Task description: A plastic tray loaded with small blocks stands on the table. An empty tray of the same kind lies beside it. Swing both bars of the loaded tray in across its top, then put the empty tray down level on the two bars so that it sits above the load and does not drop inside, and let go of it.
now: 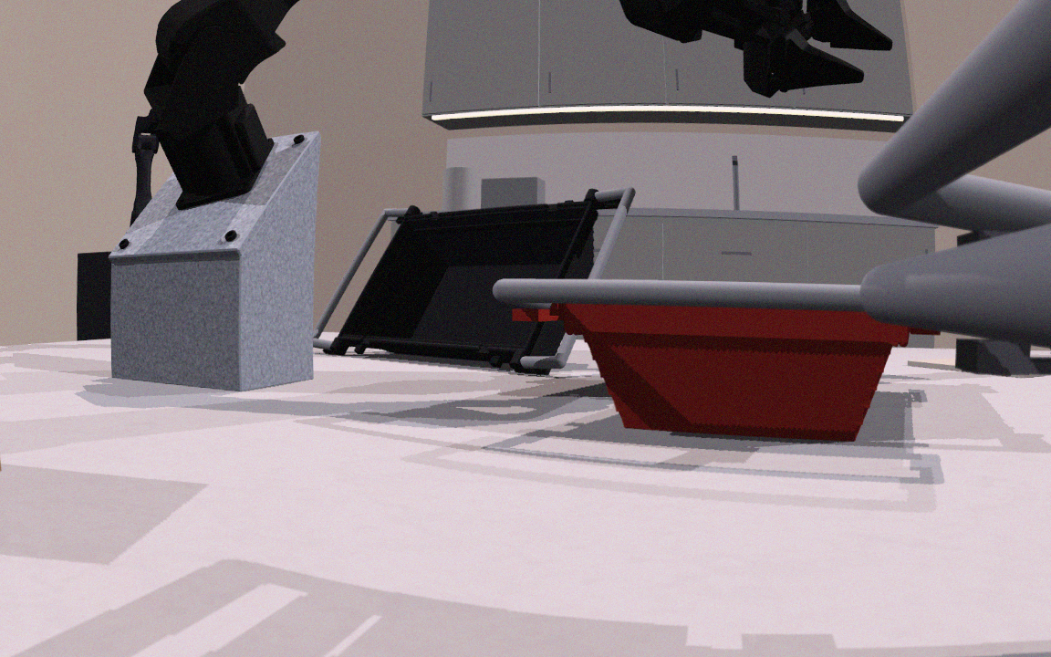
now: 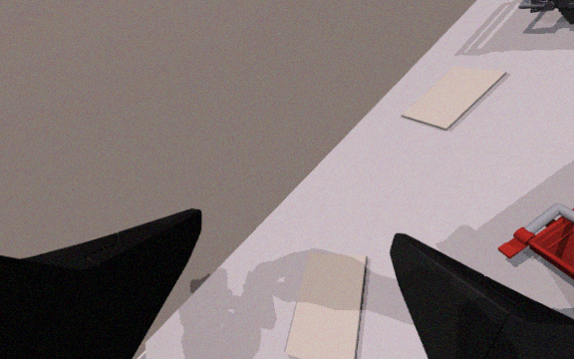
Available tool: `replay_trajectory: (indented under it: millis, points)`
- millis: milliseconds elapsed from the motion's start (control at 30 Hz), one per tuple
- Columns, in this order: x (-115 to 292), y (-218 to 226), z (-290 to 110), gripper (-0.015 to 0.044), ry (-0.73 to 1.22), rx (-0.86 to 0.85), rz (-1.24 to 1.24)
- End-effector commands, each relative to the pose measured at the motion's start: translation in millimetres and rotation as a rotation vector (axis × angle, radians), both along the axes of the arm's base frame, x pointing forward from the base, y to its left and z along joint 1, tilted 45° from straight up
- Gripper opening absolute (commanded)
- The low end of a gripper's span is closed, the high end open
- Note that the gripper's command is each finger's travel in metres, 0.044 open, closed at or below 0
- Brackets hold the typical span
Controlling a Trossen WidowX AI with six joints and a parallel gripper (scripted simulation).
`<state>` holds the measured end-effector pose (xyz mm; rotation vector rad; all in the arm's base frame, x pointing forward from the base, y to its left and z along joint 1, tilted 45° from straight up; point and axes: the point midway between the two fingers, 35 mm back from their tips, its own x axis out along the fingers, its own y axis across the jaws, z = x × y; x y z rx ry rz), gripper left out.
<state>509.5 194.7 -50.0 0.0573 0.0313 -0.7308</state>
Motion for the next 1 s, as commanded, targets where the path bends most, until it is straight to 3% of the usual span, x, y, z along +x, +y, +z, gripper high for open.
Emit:
replay_trajectory:
  millis: [0, 367, 967]
  points:
    - [0.0, 0.0, 0.0, 0.0374, 0.0, 0.0, 0.0]
    - [0.0, 0.0, 0.0, 0.0086, 0.0, 0.0, 0.0]
    - [0.0, 0.0, 0.0, 0.0086, 0.0, 0.0, 0.0]
